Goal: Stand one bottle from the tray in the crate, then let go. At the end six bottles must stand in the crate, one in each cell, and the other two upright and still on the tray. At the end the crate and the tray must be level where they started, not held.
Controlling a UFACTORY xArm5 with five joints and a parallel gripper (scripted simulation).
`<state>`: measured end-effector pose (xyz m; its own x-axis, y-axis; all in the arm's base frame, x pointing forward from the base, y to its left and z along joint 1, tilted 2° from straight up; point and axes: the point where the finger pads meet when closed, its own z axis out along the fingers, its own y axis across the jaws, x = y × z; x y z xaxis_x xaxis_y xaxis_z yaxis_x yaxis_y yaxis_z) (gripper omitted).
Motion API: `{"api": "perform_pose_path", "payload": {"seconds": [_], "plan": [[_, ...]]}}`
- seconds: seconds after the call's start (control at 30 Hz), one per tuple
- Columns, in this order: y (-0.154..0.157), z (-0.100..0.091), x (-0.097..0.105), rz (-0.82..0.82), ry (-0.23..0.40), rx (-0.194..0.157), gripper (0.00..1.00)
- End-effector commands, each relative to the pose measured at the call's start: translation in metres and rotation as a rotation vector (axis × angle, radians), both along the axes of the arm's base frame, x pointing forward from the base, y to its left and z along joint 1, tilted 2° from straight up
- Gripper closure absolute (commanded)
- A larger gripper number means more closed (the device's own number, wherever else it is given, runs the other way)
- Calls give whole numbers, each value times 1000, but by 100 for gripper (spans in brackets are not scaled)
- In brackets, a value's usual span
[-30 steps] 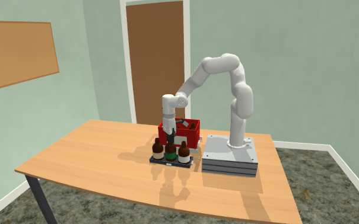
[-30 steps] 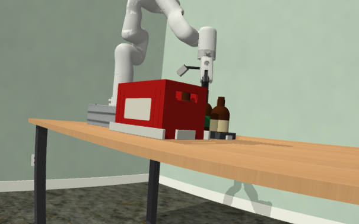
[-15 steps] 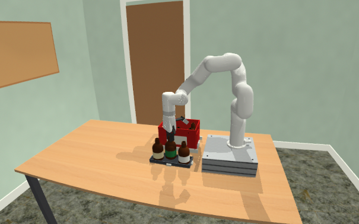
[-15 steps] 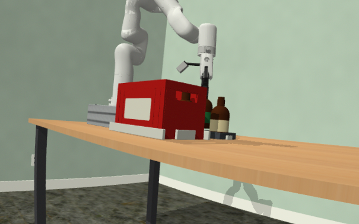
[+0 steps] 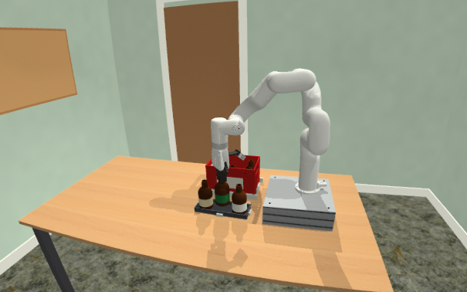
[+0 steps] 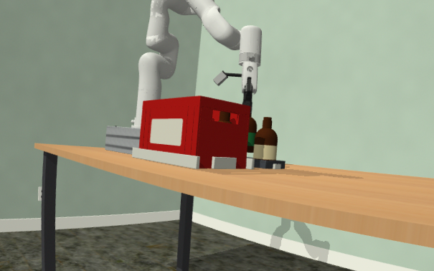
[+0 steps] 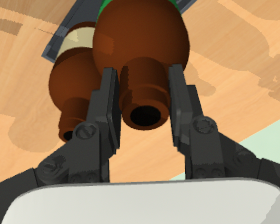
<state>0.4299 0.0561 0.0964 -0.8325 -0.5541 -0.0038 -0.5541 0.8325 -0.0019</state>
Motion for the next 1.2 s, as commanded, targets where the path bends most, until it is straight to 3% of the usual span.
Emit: {"api": "perform_pose_path", "payload": {"seconds": [0.0,1.17], "plan": [[0,3,1,0,-4,1,100],[0,8,1,0,-4,1,100]]}}
